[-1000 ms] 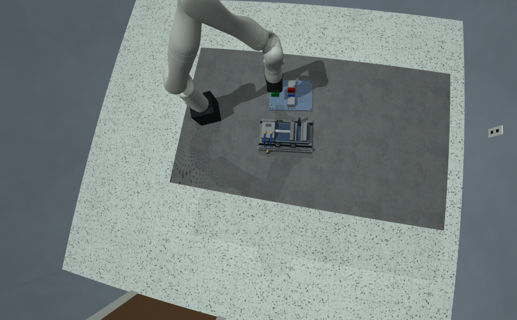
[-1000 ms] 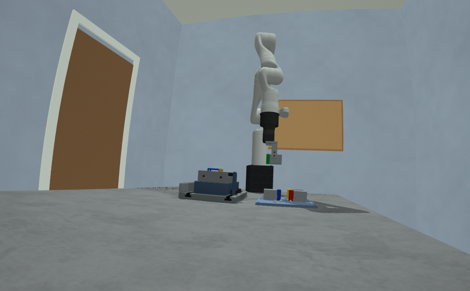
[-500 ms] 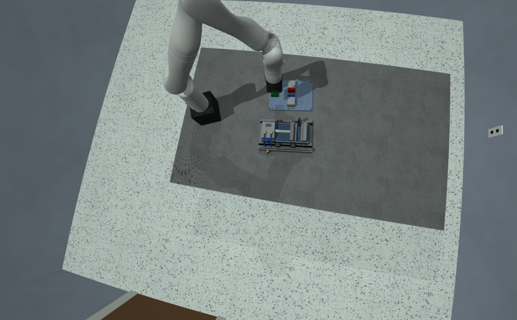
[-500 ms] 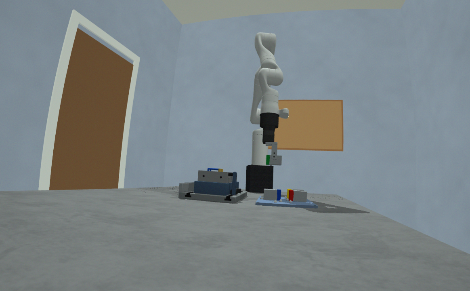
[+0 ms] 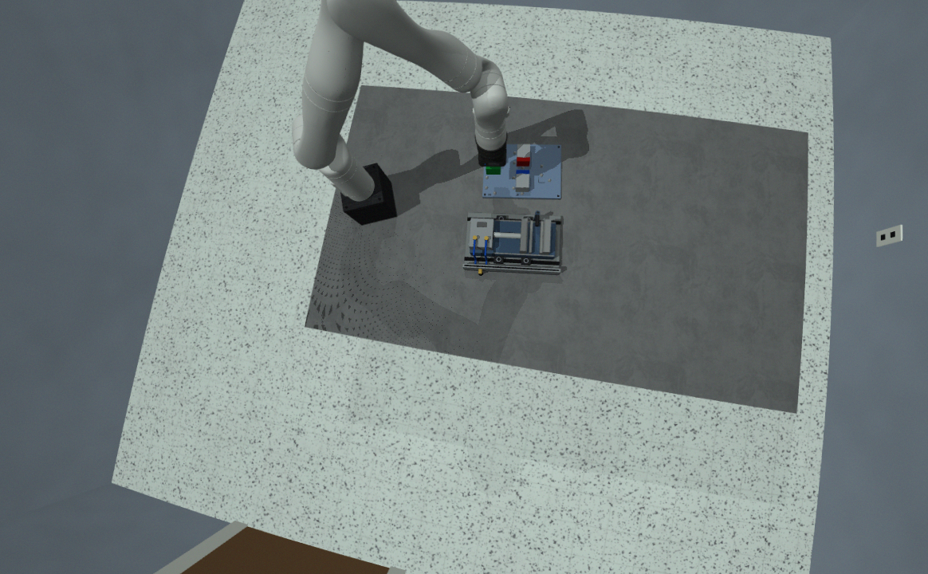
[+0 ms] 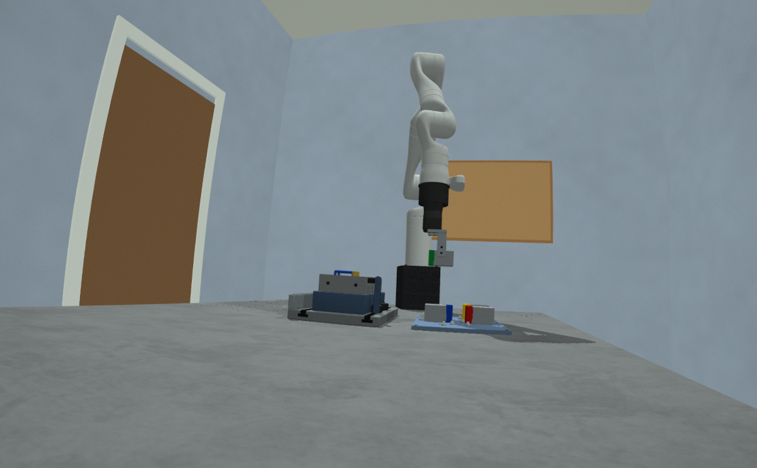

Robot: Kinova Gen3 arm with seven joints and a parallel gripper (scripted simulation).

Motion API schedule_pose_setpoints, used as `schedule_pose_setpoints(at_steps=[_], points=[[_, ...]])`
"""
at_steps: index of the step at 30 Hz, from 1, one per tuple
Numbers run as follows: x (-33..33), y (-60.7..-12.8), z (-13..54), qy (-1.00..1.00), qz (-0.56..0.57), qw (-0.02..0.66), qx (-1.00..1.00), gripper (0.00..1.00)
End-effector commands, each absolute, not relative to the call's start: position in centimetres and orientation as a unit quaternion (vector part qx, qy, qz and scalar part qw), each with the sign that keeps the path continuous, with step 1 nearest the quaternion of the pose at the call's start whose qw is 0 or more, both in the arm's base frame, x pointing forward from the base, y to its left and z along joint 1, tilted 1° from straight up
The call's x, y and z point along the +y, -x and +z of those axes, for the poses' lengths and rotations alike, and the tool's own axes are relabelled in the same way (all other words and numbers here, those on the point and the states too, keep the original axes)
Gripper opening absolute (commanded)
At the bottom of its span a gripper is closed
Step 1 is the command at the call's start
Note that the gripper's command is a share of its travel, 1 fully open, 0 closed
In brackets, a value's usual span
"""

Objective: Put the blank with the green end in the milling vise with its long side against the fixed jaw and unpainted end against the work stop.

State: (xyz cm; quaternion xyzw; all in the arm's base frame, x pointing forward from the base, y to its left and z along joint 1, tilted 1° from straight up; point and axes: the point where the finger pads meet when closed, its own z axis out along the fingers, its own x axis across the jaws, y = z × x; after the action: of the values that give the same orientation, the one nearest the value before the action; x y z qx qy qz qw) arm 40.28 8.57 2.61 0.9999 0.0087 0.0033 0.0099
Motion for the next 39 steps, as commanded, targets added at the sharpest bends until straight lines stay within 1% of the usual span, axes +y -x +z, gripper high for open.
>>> schedule_pose_setpoints(at_steps=[1,25,39], points=[[8.6,-40.3,2.6,-1.000,0.004,0.010,0.009,0.00],[8.6,-40.3,2.4,-1.000,0.004,0.010,0.001,0.00],[4.7,-42.9,2.4,-1.000,0.004,0.010,0.001,0.00]])
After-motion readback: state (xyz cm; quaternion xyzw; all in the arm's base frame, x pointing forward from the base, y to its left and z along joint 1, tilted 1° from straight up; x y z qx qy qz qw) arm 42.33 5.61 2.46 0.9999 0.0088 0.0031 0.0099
